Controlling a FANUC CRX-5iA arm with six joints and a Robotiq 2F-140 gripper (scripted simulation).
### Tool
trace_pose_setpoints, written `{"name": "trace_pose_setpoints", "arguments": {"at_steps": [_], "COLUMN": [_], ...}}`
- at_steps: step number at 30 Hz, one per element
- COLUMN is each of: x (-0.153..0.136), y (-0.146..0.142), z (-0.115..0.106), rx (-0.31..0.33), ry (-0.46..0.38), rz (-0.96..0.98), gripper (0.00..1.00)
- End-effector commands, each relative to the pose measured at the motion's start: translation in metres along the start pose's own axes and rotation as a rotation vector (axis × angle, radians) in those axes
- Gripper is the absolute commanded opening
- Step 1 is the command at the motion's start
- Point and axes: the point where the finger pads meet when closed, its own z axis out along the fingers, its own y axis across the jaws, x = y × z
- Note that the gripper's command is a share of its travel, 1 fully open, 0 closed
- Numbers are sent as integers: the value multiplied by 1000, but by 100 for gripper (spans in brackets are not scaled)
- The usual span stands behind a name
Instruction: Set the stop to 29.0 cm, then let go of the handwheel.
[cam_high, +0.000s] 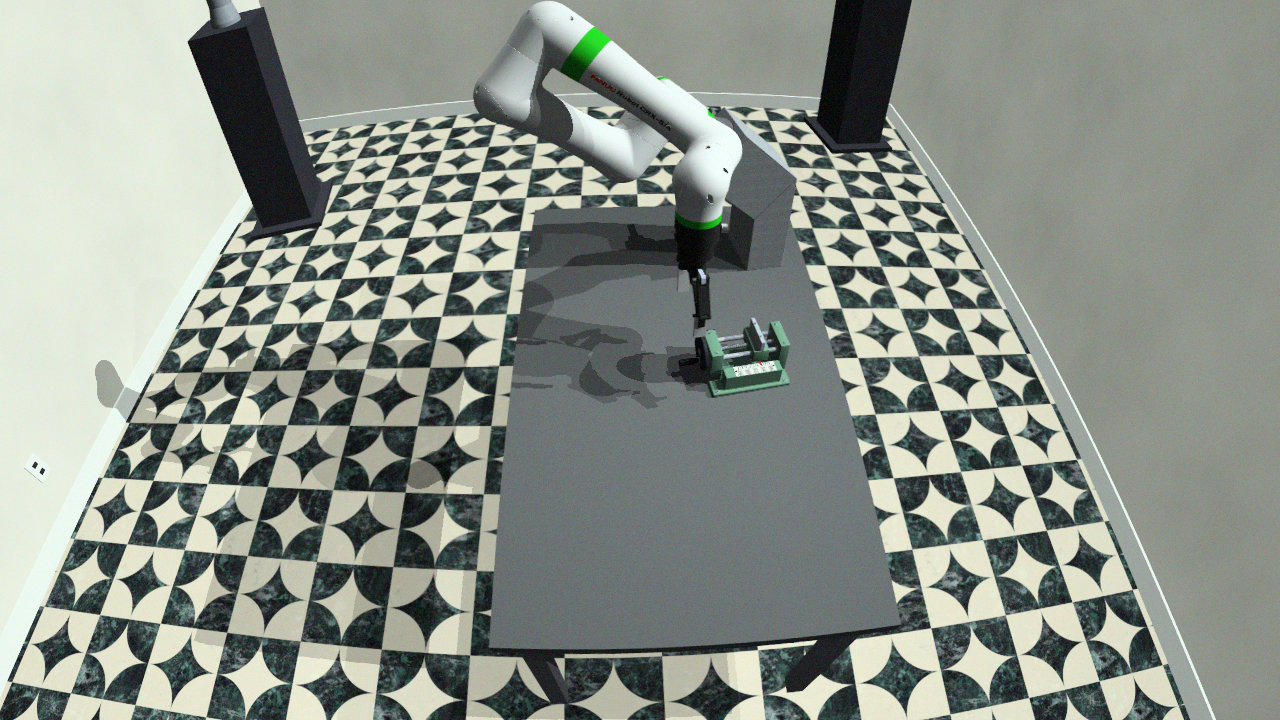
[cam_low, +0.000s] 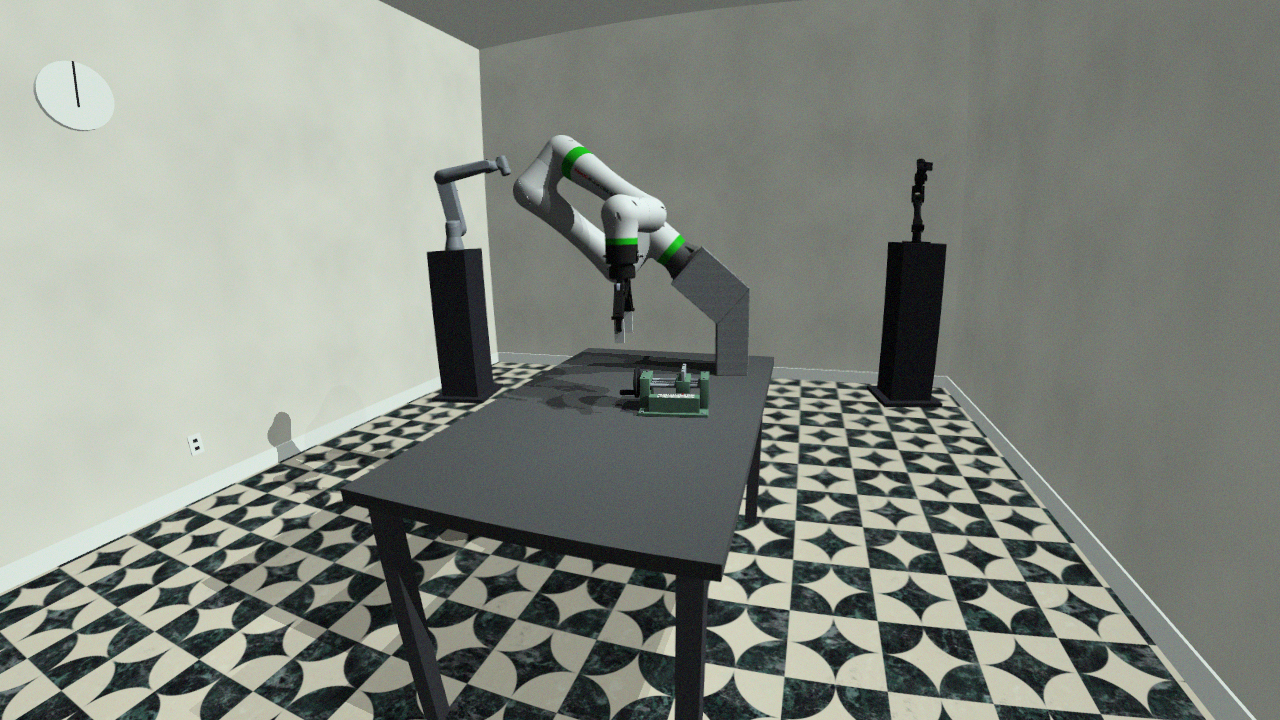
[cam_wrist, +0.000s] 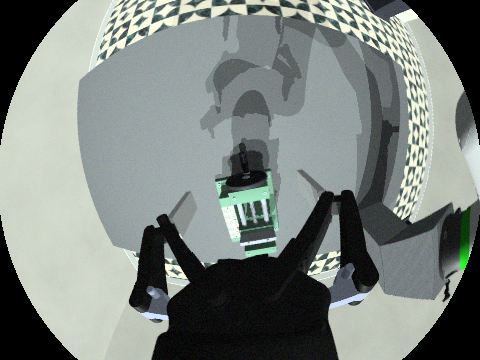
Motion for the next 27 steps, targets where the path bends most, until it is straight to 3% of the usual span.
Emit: {"name": "trace_pose_setpoints", "arguments": {"at_steps": [1,3,4,10,14,20,27], "x": [0,0,0,-22,-75,-116,-122], "y": [0,0,0,-9,-30,-47,-49], "z": [0,0,0,0,0,0,3], "rx": [0,0,0,0,0,0,0], "ry": [0,0,0,1,1,1,1], "rz": [0,0,0,0,0,0,0], "gripper": [100,100,33,33,33,33,33]}}
